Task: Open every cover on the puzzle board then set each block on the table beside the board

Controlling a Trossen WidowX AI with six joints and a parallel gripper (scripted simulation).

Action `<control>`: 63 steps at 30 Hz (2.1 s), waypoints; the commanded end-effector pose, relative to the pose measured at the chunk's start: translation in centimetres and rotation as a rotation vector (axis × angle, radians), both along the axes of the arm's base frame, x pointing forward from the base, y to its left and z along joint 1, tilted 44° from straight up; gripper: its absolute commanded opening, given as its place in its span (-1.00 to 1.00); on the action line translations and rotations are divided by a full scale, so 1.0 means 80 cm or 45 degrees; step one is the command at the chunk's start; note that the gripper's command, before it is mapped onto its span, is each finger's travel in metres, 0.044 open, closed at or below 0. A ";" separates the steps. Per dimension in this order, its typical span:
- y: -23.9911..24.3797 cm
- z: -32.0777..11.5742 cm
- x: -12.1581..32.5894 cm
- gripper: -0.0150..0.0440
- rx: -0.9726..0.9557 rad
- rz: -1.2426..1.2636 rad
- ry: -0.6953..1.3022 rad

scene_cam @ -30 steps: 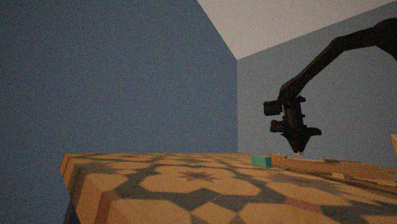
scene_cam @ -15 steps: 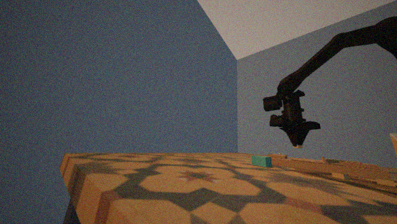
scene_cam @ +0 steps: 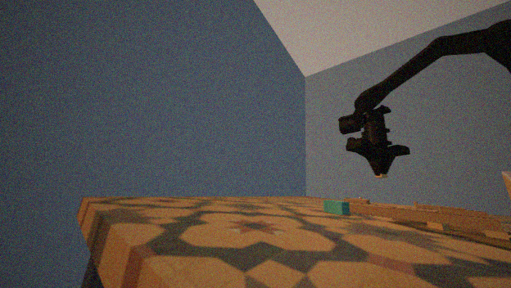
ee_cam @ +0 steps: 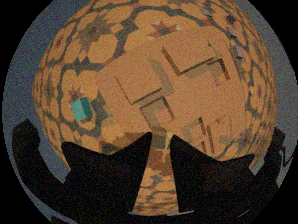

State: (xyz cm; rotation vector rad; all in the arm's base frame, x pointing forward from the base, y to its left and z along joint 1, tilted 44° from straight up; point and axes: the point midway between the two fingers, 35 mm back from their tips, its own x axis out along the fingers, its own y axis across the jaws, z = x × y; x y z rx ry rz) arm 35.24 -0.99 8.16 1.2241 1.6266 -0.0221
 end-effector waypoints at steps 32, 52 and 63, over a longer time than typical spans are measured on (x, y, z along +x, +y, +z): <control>-0.125 -0.092 -0.048 -0.22 -0.086 -0.022 0.005; -0.184 -0.148 -0.106 -0.22 -0.096 -0.020 0.017; -0.209 -0.178 -0.145 -0.22 -0.086 -0.014 0.020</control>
